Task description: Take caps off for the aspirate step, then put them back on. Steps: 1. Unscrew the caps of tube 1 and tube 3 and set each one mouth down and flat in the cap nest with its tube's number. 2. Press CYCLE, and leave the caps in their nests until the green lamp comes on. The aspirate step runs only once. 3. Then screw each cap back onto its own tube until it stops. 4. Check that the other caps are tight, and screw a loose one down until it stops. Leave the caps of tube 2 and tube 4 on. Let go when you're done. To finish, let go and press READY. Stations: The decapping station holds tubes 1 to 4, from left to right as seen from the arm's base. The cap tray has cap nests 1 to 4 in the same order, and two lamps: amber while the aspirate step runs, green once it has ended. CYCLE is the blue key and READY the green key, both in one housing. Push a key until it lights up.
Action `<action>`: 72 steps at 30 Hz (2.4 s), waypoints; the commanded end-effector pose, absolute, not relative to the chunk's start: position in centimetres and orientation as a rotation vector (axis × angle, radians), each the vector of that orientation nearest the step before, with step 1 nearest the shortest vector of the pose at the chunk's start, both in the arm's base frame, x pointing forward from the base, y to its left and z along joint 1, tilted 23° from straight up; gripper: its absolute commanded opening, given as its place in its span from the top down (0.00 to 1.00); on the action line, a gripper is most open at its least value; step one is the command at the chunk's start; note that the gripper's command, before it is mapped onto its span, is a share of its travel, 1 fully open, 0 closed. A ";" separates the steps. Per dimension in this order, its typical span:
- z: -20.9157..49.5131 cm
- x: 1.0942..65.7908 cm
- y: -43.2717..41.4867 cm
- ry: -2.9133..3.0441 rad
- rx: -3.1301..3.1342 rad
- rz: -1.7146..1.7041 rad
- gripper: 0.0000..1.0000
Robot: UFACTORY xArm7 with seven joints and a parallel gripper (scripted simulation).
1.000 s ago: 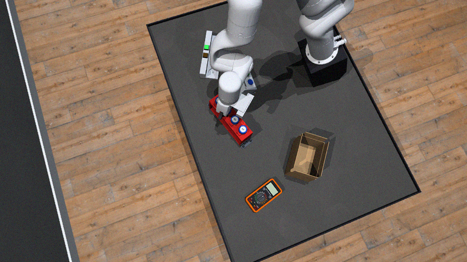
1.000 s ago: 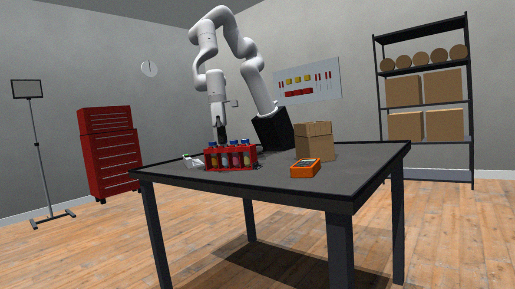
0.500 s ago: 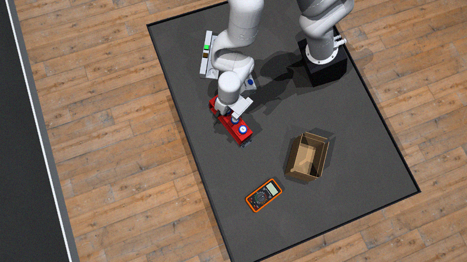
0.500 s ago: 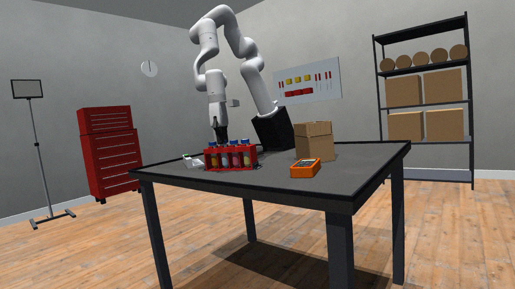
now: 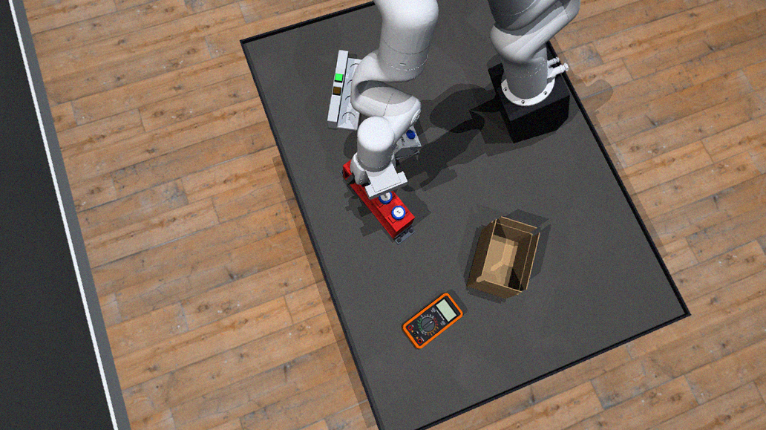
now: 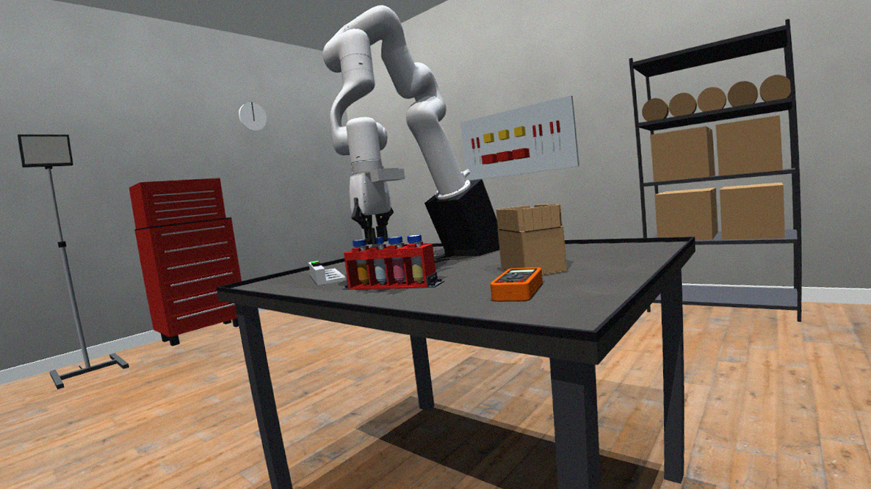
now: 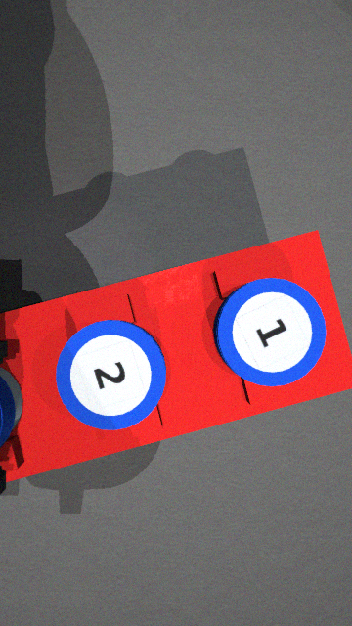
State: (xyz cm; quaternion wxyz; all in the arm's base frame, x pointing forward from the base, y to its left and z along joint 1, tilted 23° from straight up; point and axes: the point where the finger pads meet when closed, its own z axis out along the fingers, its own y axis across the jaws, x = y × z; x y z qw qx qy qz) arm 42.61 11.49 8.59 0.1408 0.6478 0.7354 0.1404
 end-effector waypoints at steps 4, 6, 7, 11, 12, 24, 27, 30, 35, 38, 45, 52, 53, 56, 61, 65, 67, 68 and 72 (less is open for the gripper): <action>8.6 42.7 11.6 2.004 2.003 0.436 1.00; 8.6 42.7 11.6 2.004 2.003 0.436 0.54; 8.6 42.7 11.6 2.004 2.003 0.436 0.54; 8.6 42.7 11.5 2.004 2.003 0.436 0.54; 8.6 42.7 11.5 2.004 2.003 0.436 0.54; 8.7 42.6 11.6 2.176 1.779 0.391 0.54; 8.7 42.6 11.6 2.239 1.685 0.372 0.54; 8.7 42.6 11.6 2.326 1.541 0.343 0.54; 8.7 42.6 11.6 2.454 1.293 0.293 0.54; 8.7 42.6 11.6 2.519 1.140 0.262 0.54; 8.7 42.6 11.6 2.550 1.056 0.244 0.54; 8.7 42.6 11.6 2.550 1.056 0.244 1.00; 8.7 42.6 11.6 2.550 1.056 0.244 1.00; 8.7 42.6 11.6 2.550 1.056 0.244 1.00; 8.7 42.6 11.6 2.535 1.099 0.253 1.00; 8.6 42.6 11.6 2.464 1.270 0.288 1.00; 8.6 42.6 11.5 2.425 1.354 0.305 1.00; 8.6 42.6 11.5 2.405 1.395 0.313 1.00; 8.6 42.7 11.5 2.316 1.559 0.347 1.00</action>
